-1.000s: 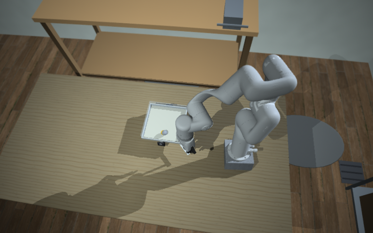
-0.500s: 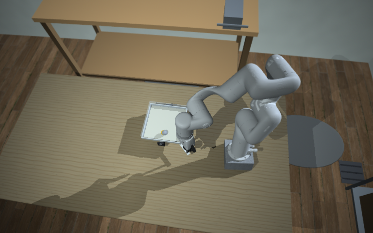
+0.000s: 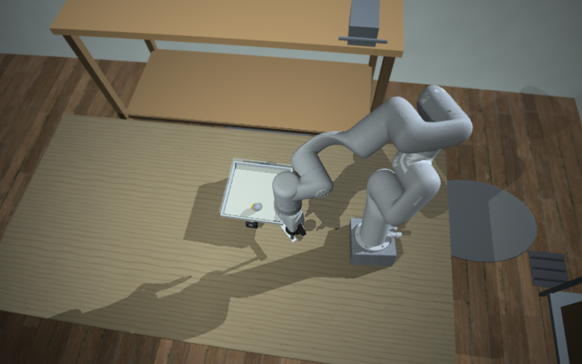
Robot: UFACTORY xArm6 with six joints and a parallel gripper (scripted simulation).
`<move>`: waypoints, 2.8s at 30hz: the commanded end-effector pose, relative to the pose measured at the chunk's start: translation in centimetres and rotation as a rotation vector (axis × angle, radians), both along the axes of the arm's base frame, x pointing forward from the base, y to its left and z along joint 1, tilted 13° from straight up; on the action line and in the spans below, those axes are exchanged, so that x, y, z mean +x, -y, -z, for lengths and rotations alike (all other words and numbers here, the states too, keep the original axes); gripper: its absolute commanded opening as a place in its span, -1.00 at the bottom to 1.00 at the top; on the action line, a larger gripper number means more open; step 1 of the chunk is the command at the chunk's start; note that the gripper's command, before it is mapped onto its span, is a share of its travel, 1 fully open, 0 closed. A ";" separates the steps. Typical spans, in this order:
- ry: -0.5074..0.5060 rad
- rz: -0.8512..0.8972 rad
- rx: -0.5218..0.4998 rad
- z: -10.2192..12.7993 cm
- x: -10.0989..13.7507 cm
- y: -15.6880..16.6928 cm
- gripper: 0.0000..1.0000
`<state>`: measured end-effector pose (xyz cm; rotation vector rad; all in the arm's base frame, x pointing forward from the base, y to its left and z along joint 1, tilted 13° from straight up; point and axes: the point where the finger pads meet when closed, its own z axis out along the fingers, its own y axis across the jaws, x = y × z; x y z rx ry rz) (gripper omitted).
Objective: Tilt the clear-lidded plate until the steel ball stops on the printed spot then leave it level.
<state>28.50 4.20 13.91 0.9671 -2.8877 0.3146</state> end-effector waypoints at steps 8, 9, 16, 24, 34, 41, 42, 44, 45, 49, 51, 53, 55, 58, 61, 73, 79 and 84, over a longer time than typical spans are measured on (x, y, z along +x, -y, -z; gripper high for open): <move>0.003 0.000 0.001 -0.7 0.1 -0.2 0.22; 0.003 0.000 0.001 -0.7 0.1 -0.2 0.22; 0.003 0.000 0.001 -0.8 0.1 -0.2 1.00; 0.003 0.000 0.001 -0.8 0.1 -0.2 1.00; 0.003 0.000 0.001 -0.8 0.1 -0.2 1.00; 0.003 0.000 0.001 -0.8 0.1 -0.2 1.00; 0.003 0.000 0.001 -0.8 0.1 -0.2 1.00; 0.003 0.000 0.001 -0.8 0.1 -0.2 1.00; 0.003 0.000 0.001 -0.8 0.1 -0.2 1.00; 0.003 0.000 0.001 -0.8 0.1 -0.2 1.00; 0.003 0.000 0.001 -0.8 0.1 -0.2 1.00; 0.003 0.000 0.001 -0.8 0.1 -0.2 1.00; 0.003 0.000 0.001 -0.8 0.1 -0.2 1.00; 0.003 0.000 0.001 -0.8 0.1 -0.2 1.00; 0.003 0.000 0.001 -0.8 0.1 -0.2 1.00; 0.003 0.000 0.001 -0.8 0.1 -0.2 1.00; 0.003 0.000 0.001 -0.8 0.1 -0.2 1.00; 0.003 0.000 0.001 -0.8 0.1 -0.2 1.00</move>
